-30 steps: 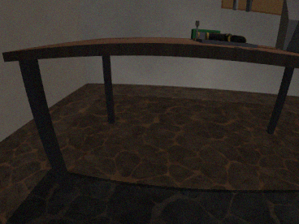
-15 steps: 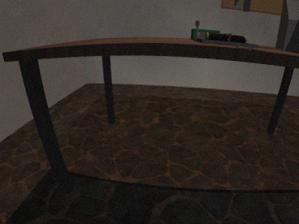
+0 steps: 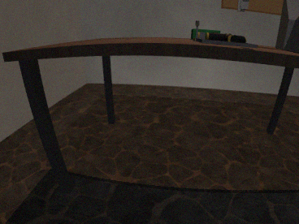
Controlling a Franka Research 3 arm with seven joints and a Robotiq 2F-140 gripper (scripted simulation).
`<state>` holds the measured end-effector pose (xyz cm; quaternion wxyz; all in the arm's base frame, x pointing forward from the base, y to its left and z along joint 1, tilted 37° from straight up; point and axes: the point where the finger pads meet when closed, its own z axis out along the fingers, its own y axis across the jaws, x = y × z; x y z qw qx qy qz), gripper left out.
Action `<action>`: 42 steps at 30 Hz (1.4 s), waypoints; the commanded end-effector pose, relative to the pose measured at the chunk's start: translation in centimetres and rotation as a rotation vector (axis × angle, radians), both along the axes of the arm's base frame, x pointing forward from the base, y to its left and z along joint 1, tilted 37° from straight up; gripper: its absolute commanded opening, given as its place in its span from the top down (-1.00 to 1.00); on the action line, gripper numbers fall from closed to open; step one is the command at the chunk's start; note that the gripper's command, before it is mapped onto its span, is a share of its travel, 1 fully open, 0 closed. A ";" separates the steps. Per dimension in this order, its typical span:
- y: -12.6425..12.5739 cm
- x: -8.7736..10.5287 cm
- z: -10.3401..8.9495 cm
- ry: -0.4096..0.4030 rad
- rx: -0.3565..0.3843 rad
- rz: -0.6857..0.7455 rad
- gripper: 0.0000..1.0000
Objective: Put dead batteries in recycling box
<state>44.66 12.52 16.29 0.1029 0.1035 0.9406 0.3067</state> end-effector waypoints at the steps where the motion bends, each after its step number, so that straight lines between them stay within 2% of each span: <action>1: -0.3 0.0 -0.2 -0.265 -0.133 0.378 0.41; 6: -0.3 0.0 -0.2 -0.385 -0.189 0.551 0.41; 11: -0.3 0.0 -0.2 -0.454 -0.221 0.650 0.41; 27: -0.3 0.0 -0.3 -0.479 -0.233 0.687 0.41; 31: 0.9 0.6 -2.0 -0.479 -0.233 0.687 0.41; 33: 0.9 0.6 -2.0 -0.479 -0.233 0.687 0.41; 38: 3.3 1.7 -5.5 -0.479 -0.233 0.687 0.41; 42: 3.6 1.9 -5.9 -0.479 -0.233 0.687 0.41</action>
